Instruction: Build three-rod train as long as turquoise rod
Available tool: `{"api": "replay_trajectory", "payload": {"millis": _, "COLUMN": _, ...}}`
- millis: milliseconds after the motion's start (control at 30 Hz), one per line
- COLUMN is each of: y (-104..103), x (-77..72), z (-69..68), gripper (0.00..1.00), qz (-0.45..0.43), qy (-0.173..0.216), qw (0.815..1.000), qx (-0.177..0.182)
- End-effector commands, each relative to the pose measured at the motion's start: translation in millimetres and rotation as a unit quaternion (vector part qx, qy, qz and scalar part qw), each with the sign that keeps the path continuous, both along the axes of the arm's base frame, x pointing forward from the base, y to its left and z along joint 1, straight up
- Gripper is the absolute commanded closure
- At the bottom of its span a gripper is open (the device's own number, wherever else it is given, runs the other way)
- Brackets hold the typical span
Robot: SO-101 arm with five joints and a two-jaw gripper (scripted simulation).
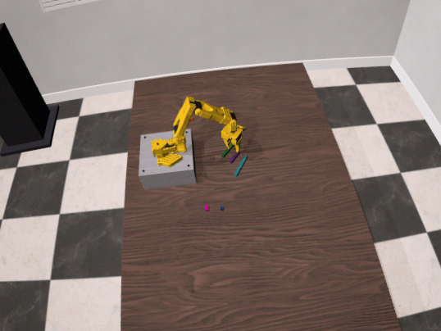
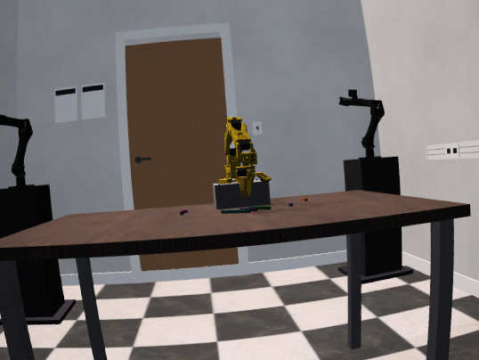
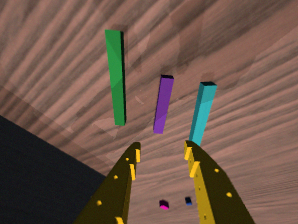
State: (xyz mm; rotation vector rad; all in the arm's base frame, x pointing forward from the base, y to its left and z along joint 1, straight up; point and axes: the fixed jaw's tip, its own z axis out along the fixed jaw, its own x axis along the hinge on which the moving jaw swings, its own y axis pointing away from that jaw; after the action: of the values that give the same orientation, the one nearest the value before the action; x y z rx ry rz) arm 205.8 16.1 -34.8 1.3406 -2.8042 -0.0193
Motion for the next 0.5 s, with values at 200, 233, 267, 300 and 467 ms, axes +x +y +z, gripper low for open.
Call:
{"api": "replay_trajectory", "payload": {"millis": 200, "y": 27.2, "x": -4.8, "z": 1.9, "gripper": 0.81, "qz": -0.028, "qy": -0.014, "qw": 1.000, "qx": 0.000}}
{"api": "replay_trajectory", "payload": {"millis": 233, "y": 29.1, "x": -5.5, "z": 1.8, "gripper": 0.81, "qz": -0.030, "qy": -0.014, "qw": 0.999, "qx": 0.000}}
{"api": "replay_trajectory", "payload": {"millis": 267, "y": 30.8, "x": -6.1, "z": 1.8, "gripper": 0.81, "qz": -0.032, "qy": -0.014, "qw": 0.999, "qx": 0.000}}
{"api": "replay_trajectory", "payload": {"millis": 300, "y": 32.2, "x": -6.7, "z": 1.8, "gripper": 0.81, "qz": -0.033, "qy": -0.014, "qw": 0.999, "qx": 0.000}}
{"api": "replay_trajectory", "payload": {"millis": 467, "y": 36.3, "x": -8.3, "z": 1.7, "gripper": 0.81, "qz": -0.038, "qy": -0.014, "qw": 0.999, "qx": 0.000}}
